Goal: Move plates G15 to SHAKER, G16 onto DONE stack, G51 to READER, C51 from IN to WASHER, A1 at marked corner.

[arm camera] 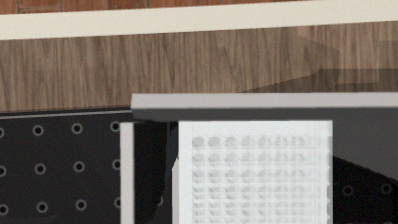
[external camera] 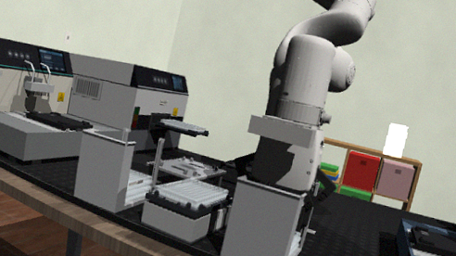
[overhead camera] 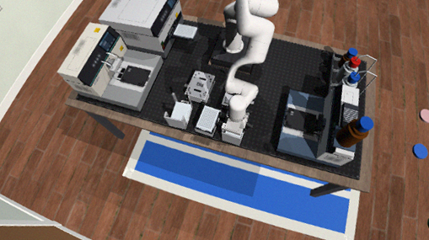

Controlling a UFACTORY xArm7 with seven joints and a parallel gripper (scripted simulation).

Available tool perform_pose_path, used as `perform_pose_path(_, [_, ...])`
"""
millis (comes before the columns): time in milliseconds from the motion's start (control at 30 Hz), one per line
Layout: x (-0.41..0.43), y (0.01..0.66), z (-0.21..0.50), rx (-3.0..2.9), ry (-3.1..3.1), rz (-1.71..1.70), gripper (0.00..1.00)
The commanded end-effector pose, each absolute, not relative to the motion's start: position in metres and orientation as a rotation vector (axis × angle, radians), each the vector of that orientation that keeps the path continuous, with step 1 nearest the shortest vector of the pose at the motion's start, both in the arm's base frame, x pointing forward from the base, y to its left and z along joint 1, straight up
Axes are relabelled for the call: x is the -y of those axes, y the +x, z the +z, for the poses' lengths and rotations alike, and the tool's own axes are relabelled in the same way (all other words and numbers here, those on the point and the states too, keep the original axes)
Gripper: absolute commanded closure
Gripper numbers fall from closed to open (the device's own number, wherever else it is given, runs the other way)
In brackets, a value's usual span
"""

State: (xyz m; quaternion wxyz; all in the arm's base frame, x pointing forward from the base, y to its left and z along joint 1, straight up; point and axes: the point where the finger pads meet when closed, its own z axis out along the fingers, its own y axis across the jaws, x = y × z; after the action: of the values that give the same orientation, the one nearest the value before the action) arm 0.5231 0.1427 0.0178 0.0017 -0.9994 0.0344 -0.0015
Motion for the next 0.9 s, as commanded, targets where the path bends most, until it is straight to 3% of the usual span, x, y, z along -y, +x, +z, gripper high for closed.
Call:
perform_pose_path(0, [-0.143,0.525,0.02,-0.108,-3.135,-0.012,0.0])
perform_pose_path(867, [-0.143,0.525,0.001,-0.108,-3.135,-0.012,0.0])
